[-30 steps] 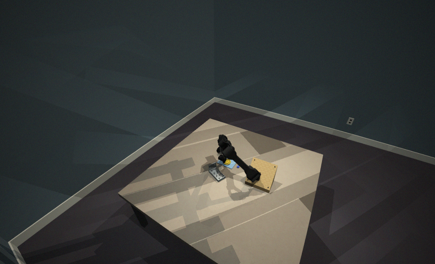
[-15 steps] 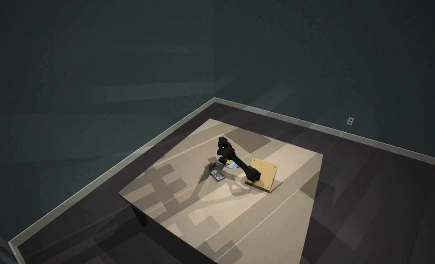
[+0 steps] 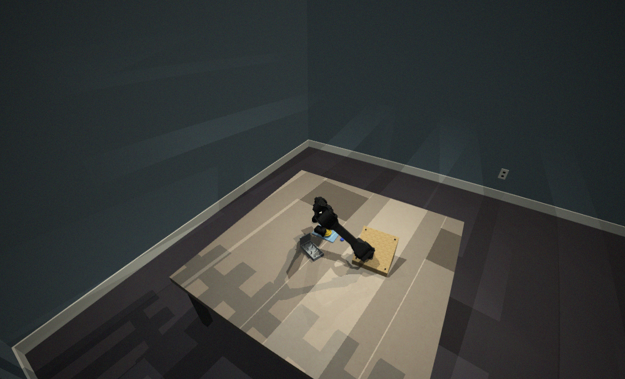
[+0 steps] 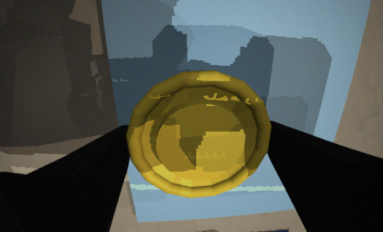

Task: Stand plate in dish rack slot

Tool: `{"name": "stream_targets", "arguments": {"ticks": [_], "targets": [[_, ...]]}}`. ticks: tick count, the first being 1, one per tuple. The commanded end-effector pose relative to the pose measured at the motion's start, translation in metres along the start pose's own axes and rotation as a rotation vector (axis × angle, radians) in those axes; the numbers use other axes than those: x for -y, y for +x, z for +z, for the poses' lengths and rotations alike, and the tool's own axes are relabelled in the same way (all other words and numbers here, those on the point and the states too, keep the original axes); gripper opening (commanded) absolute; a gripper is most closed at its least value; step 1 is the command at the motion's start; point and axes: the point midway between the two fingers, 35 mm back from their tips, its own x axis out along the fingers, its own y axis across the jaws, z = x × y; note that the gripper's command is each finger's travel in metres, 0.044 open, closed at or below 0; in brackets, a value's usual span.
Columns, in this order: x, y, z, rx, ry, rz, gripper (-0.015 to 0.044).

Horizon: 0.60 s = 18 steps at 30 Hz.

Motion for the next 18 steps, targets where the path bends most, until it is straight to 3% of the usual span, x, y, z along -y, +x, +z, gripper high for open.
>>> {"name": "stream_targets", "arguments": {"ticks": [1, 2, 14, 18], "targets": [[0.0, 0.001, -0.001, -0.003, 0.007, 0.003, 0.0322], [0.0, 0.001, -0.001, -0.003, 0.007, 0.003, 0.0315], [0.006, -0.043, 0.009, -0.001, 0.009, -0.005, 0.0], [0.007, -0.061, 0.012, -0.001, 0.009, -0.008, 0.0]]}}
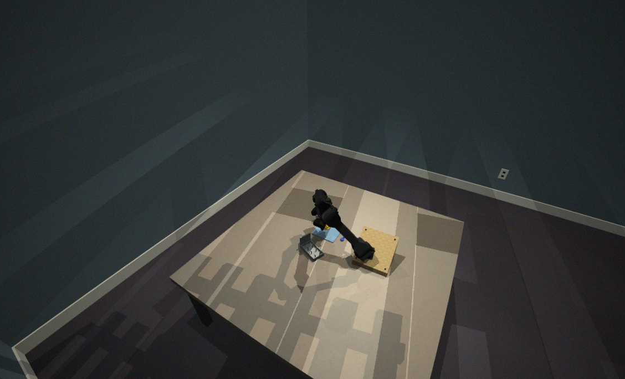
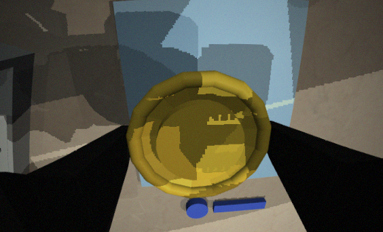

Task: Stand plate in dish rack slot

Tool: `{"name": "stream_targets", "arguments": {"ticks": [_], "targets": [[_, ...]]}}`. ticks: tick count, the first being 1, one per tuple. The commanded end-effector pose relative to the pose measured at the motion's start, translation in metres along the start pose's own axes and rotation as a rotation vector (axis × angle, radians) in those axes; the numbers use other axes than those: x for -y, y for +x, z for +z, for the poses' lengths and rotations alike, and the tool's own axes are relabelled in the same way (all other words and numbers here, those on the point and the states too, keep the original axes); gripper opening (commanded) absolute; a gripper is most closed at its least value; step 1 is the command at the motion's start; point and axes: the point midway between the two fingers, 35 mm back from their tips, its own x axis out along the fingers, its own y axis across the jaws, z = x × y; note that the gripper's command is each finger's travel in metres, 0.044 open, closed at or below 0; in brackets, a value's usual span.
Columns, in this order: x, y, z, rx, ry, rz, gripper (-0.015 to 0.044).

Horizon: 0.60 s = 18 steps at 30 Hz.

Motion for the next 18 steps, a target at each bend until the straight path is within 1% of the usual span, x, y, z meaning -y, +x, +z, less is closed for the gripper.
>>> {"name": "stream_targets", "arguments": {"ticks": [1, 18], "targets": [[0.001, -0.021, 0.004, 0.003, -0.009, -0.008, 0.0], [0.004, -0.091, 0.008, 0.001, -0.009, -0.008, 0.0]]}}
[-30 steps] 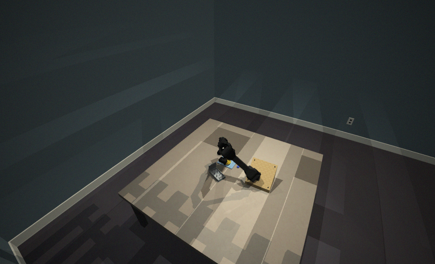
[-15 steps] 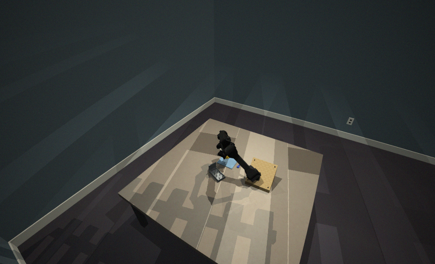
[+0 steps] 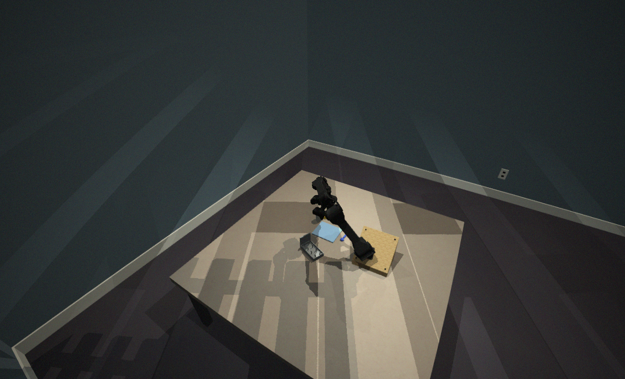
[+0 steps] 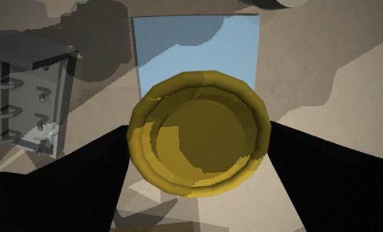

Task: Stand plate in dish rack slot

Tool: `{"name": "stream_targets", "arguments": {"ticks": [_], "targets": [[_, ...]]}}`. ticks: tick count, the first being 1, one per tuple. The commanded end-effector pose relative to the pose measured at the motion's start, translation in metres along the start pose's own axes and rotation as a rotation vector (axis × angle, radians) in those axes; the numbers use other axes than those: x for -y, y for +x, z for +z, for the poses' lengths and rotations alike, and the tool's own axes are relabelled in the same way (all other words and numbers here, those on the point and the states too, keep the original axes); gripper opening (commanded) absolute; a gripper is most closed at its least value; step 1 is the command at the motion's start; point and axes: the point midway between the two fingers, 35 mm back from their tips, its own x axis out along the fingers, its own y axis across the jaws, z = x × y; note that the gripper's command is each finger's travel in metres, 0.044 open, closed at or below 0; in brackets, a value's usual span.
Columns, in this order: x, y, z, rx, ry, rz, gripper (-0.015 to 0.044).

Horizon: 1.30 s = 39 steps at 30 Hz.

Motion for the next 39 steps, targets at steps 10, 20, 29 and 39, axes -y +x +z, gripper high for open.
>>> {"name": "stream_targets", "arguments": {"ticks": [10, 20, 29, 39], "targets": [[0.0, -0.045, 0.001, -0.004, -0.006, 0.003, 0.0], [-0.029, -0.053, -0.004, 0.004, 0.217, -0.008, 0.0], [-0.067, -0.058, -0.015, 0.018, 0.525, -0.021, 0.0], [-0.107, -0.061, -0.032, 0.04, 0.86, -0.024, 0.0]]}}
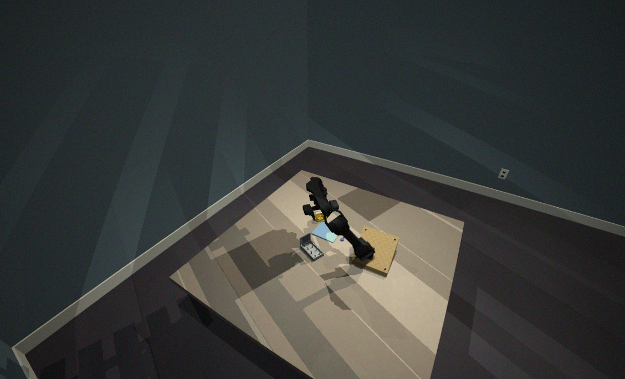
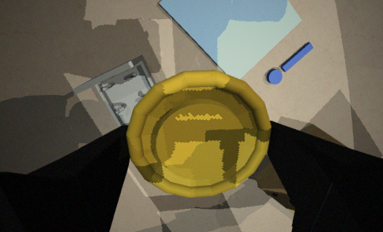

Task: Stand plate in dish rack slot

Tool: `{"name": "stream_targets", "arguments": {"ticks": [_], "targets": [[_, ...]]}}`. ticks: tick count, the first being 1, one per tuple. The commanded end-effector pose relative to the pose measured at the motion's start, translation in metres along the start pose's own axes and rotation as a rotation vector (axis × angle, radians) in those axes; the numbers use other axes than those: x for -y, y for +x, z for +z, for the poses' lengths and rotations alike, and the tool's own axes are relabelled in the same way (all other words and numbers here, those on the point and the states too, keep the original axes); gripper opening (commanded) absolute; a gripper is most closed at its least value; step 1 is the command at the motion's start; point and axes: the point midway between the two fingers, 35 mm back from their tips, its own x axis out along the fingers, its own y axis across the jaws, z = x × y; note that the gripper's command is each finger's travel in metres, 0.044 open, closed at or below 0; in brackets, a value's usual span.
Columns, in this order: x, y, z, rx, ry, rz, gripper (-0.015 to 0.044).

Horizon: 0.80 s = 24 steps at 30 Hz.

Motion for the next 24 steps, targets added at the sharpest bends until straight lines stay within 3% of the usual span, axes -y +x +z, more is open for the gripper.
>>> {"name": "stream_targets", "arguments": {"ticks": [1, 24], "targets": [[-0.007, 0.0, -0.018, 0.003, 0.138, 0.003, 0.0], [-0.026, 0.005, -0.11, 0.032, 0.927, 0.032, 0.0]]}}
